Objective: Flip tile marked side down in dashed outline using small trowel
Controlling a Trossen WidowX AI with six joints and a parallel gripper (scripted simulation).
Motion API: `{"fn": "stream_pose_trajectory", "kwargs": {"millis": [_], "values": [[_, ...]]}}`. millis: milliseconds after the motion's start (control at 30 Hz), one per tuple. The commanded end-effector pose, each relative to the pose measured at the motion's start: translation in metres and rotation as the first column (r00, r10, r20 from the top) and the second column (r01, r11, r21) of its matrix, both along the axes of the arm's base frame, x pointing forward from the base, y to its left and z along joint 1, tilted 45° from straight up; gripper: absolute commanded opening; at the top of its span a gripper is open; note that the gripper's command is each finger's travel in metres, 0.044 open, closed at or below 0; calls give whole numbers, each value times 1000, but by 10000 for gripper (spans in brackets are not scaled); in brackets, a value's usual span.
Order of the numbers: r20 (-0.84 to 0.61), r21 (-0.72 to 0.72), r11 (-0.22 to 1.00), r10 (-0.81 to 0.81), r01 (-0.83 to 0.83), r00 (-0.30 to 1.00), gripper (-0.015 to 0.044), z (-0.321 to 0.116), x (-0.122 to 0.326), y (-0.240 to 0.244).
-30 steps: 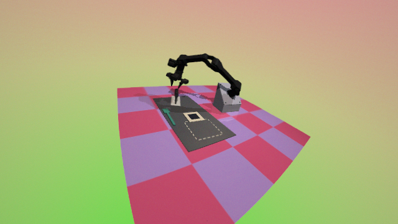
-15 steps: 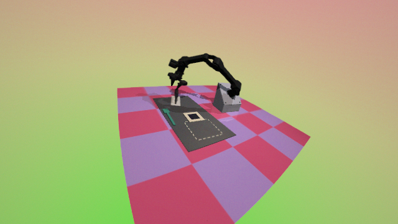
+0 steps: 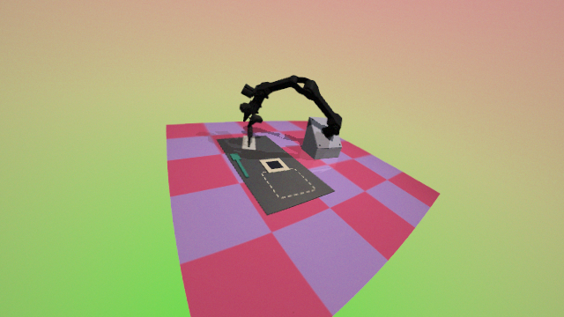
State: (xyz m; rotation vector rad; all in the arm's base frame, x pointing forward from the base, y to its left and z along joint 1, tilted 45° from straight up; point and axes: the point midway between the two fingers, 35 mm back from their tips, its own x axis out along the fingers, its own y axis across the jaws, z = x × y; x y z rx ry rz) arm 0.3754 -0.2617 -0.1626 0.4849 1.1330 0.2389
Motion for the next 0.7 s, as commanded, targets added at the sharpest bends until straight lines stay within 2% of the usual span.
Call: {"fn": "stream_pose_trajectory", "kwargs": {"millis": [0,333,667], "values": [[-47,28,990,-139,140,989,300,-1,0,1],[-143,92,890,-433,447,890,300,-1,-1,5],[-250,160,690,-663,706,706,300,-6,-10,10]]}}
